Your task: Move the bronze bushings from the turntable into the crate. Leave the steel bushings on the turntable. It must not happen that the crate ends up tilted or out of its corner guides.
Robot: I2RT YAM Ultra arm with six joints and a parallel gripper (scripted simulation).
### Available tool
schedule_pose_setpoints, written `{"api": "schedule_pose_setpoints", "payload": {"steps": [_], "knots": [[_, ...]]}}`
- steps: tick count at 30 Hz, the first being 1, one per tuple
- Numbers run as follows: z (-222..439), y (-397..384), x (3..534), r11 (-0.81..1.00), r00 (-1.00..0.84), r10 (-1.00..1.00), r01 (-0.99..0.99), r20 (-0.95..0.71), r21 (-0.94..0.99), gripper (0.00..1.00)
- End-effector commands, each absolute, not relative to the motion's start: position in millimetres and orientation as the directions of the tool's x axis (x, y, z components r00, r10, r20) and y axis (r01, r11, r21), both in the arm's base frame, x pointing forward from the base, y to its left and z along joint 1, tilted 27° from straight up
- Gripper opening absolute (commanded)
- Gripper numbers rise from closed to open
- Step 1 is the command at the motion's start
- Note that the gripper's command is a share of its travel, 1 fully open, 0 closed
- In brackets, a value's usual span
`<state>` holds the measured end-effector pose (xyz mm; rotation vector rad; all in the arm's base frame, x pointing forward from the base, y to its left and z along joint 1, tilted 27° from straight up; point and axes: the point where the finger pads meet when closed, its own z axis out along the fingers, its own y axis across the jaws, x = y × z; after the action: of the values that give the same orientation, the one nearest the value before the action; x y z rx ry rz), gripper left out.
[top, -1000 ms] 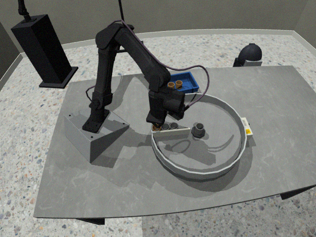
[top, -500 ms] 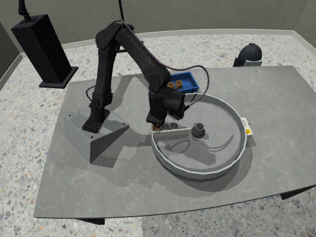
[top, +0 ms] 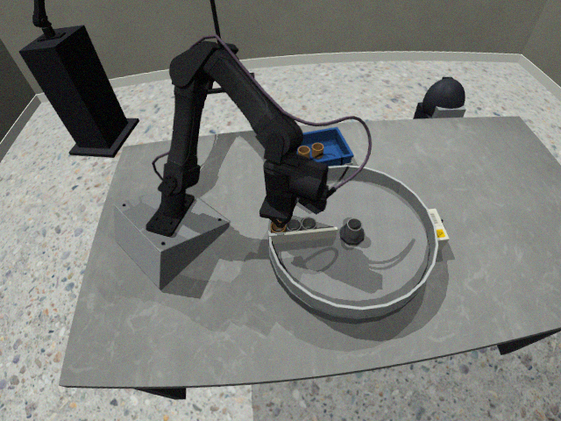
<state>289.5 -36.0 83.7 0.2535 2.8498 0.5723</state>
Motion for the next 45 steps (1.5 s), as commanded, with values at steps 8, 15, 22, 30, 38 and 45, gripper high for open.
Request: {"api": "schedule_pose_setpoints", "payload": {"steps": [8,15,22,30,38,45], "knots": [[90.4,-39.9,295.5,0.914,-0.949,0.217,0.117,-0.226,0.388,0.15],[90.4,-39.9,295.5,0.914,-0.949,0.217,0.117,-0.226,0.388,0.15],[90.4,-39.9,295.5,0.914,-0.949,0.217,0.117,-0.226,0.388,0.15],[90.4,-39.9,295.5,0.914,-0.949,0.217,0.117,-0.226,0.388,0.15],[90.4,-39.9,295.5,0.914,-0.949,0.217,0.117,-0.226,0.388,0.15],[89.8,-43.5,294.7,0.917,-0.949,0.222,0.124,-0.226,0.380,0.00]]}}
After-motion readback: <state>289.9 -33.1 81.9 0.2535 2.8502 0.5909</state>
